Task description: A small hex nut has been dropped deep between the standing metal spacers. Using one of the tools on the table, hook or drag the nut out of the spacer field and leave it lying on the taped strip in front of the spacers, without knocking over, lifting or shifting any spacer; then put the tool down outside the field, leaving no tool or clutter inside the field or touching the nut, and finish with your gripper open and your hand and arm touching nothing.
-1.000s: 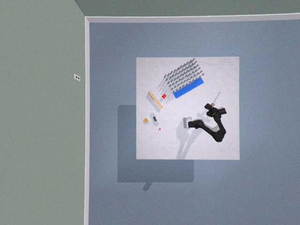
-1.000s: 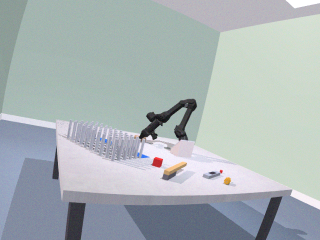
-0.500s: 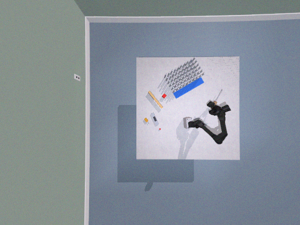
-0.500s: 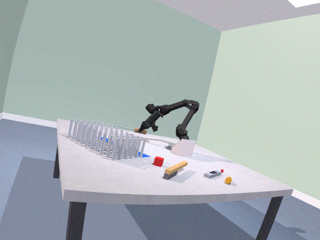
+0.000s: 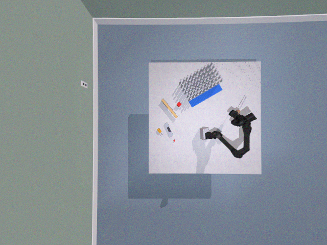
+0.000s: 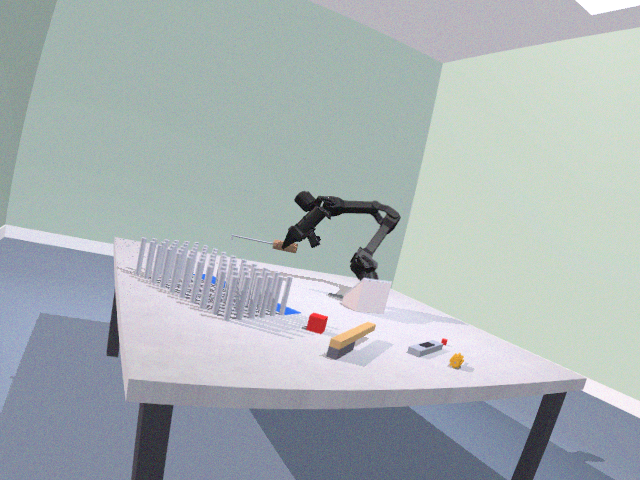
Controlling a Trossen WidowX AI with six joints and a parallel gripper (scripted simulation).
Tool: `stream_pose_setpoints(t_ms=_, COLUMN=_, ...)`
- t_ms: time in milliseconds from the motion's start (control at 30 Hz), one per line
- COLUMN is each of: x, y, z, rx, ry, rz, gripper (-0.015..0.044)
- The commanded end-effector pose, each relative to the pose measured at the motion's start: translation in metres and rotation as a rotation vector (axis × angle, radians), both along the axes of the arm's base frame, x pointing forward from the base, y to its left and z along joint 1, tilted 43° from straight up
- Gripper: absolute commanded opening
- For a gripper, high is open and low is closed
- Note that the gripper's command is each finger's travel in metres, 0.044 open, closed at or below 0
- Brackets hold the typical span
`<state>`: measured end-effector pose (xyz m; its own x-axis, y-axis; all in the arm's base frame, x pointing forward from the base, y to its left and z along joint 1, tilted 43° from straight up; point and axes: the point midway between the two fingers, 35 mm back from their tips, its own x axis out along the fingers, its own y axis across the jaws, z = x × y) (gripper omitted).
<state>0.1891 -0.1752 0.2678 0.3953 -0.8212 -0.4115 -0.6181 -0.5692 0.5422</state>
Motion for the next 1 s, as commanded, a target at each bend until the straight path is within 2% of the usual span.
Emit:
stream_pose_setpoints(t_ms=0, x=-0.004, y=0.011, z=0.014, rx=-0.01, ry=-0.012, rz=-0.004, gripper=0.0)
stream_pose_setpoints(t_ms=400, x=-0.017, y=0.032, z=0.039, rx=-0.035, ry=-0.014, rz=0.007, gripper=0.0)
stream_pose_setpoints(t_ms=967, x=0.049, y=0.097, z=-0.023, rx=-0.005, ry=0.343, rz=0.409, gripper=0.0)
